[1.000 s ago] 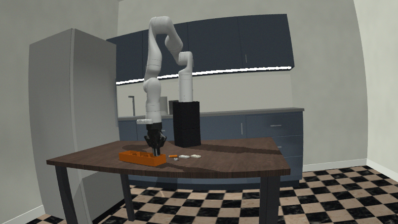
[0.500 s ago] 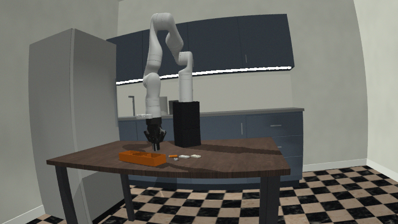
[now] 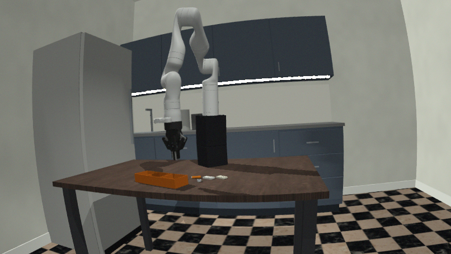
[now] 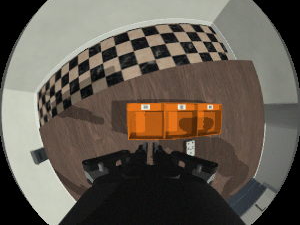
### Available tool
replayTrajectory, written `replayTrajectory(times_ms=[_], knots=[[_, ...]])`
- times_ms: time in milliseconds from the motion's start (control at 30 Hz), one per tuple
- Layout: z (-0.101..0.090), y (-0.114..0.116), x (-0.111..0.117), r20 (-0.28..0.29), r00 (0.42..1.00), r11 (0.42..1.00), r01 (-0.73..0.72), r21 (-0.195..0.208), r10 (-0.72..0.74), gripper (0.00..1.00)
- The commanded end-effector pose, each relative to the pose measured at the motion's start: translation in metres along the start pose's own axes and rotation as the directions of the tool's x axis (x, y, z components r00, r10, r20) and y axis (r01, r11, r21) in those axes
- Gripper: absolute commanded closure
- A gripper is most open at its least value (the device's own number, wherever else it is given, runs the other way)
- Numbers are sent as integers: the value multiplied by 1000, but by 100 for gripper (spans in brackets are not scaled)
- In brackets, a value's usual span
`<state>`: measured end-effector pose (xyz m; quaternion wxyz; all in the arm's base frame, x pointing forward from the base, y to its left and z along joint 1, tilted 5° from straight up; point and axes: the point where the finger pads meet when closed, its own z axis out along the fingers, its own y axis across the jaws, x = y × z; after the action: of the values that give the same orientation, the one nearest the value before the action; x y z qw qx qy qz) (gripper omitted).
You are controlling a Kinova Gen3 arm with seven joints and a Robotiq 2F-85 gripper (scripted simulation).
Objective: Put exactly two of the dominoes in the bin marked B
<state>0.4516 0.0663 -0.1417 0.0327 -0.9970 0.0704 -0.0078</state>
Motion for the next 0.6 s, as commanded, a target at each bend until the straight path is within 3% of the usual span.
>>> replayTrajectory(times_ms=[0, 233, 567], knots=[[-36, -8, 10, -28, 1000, 1000, 10, 8, -10, 91], [-94, -8, 8, -28, 1000, 1000, 10, 8, -10, 91], [-100, -8, 8, -28, 1000, 1000, 10, 9, -10, 91]])
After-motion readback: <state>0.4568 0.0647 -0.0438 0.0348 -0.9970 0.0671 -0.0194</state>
